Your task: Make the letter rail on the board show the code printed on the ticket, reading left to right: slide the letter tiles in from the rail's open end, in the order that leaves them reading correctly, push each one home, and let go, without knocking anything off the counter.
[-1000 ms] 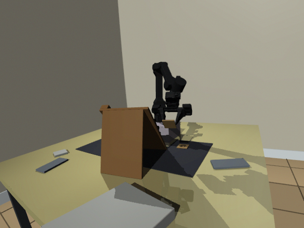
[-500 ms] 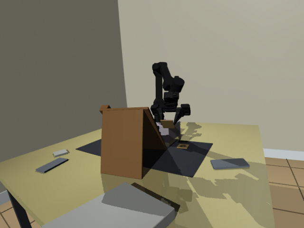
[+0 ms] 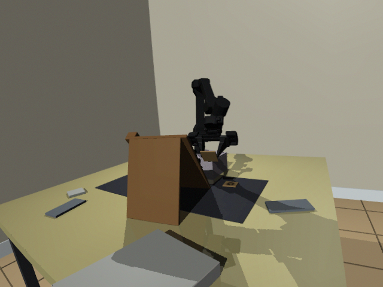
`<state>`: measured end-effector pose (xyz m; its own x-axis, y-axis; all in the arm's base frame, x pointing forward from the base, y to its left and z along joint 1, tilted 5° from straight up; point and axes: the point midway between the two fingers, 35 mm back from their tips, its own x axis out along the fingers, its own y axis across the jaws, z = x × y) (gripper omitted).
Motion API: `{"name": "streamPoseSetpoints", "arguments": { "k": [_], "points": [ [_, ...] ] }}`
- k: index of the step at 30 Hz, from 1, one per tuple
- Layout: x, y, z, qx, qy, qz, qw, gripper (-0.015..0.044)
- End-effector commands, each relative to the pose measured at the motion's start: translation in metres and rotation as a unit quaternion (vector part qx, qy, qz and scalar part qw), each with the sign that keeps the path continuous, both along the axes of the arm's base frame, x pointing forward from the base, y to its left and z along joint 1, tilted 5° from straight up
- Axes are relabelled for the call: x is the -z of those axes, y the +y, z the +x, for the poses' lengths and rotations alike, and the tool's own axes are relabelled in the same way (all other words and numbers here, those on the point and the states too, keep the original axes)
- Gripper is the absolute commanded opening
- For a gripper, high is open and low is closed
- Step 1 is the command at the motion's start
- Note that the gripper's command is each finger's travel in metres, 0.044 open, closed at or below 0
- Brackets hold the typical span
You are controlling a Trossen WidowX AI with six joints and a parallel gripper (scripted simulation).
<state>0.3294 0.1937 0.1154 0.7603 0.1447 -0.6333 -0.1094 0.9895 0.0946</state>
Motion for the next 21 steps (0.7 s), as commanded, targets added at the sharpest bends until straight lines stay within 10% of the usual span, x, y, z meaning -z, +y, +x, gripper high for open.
{"name": "streamPoseSetpoints", "arguments": {
  "k": [1, 21],
  "points": [
    [-0.0034, -0.002, 0.0005, -0.001, -0.004, 0.003, 1.0, 0.0],
    [-0.002, -0.012, 0.0018, -0.001, -0.004, 0.002, 1.0, 0.0]
  ]
}}
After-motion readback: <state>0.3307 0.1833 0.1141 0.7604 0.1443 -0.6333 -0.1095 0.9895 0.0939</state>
